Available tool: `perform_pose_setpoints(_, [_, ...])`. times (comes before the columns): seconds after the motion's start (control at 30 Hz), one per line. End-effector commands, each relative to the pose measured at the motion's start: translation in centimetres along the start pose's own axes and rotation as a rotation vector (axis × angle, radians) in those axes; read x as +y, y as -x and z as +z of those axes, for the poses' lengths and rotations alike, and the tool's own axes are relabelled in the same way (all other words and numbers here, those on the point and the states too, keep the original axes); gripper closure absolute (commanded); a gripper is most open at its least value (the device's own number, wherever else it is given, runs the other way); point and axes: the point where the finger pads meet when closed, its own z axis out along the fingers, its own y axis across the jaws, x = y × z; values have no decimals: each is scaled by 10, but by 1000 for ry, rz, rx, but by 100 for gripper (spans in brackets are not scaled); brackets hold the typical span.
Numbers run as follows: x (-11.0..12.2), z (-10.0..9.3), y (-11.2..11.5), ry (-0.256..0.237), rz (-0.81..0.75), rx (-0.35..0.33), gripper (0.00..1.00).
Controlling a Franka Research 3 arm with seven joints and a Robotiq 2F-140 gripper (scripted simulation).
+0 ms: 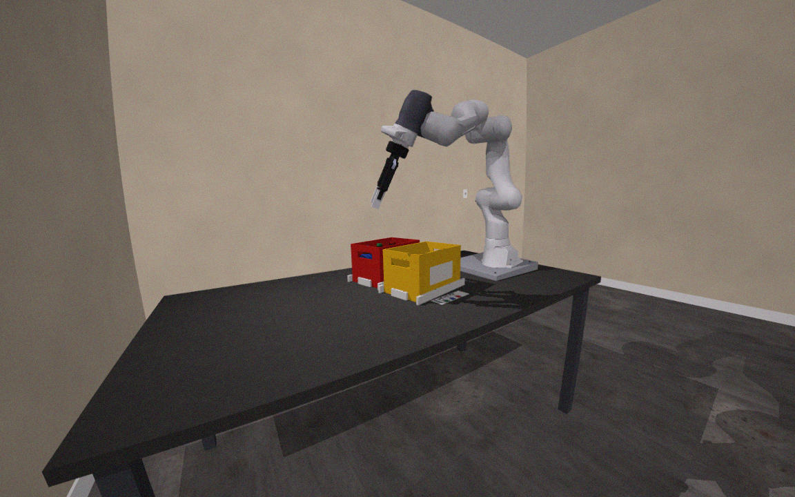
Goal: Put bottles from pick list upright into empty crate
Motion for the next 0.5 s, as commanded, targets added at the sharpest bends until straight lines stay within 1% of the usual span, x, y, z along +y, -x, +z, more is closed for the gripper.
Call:
perform_pose_setpoints(0.0, [-15, -8, 16, -10, 32, -19, 62])
perform_pose_setpoints(0.17, [-32, -18, 30, -10, 32, -19, 62])
perform_pose_setpoints(0.23, [-32, -18, 30, -10, 32, -19, 62])
perform_pose_setpoints(0.3, [-38, -23, 37, -54, 58, -61, 62])
perform_pose_setpoints(0.33, [-41, -25, 40, -66, 66, -73, 62])
perform_pose_setpoints(0.47, [-54, -34, 53, -66, 66, -73, 62])
